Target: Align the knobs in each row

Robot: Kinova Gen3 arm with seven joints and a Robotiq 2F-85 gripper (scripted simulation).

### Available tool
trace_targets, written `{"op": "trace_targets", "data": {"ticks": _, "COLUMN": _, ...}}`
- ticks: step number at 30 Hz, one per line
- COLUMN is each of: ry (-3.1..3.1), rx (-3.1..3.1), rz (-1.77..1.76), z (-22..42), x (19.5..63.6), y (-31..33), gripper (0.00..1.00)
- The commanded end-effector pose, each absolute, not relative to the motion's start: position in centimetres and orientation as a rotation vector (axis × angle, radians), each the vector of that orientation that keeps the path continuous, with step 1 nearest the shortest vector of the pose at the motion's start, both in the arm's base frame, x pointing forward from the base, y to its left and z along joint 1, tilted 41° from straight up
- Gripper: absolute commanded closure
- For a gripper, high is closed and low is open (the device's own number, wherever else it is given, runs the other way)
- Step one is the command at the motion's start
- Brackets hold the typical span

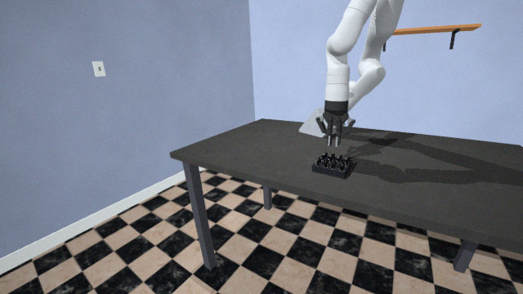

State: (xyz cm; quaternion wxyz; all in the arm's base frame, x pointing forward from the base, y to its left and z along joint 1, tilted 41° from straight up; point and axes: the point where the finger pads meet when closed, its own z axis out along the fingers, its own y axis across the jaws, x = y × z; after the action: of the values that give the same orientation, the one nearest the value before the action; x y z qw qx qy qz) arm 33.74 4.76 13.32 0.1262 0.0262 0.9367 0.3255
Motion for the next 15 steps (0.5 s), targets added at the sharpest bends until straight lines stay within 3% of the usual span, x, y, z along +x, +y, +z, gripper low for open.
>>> {"op": "trace_targets", "data": {"ticks": 1, "ry": 2.728, "rx": 0.071, "rz": 0.953, "z": 12.85, "x": 33.76, "y": 5.22, "gripper": 0.81}}
{"op": "trace_targets", "data": {"ticks": 15, "ry": 2.726, "rx": 0.070, "rz": 0.953, "z": 11.90, "x": 34.18, "y": 6.03, "gripper": 0.81}}
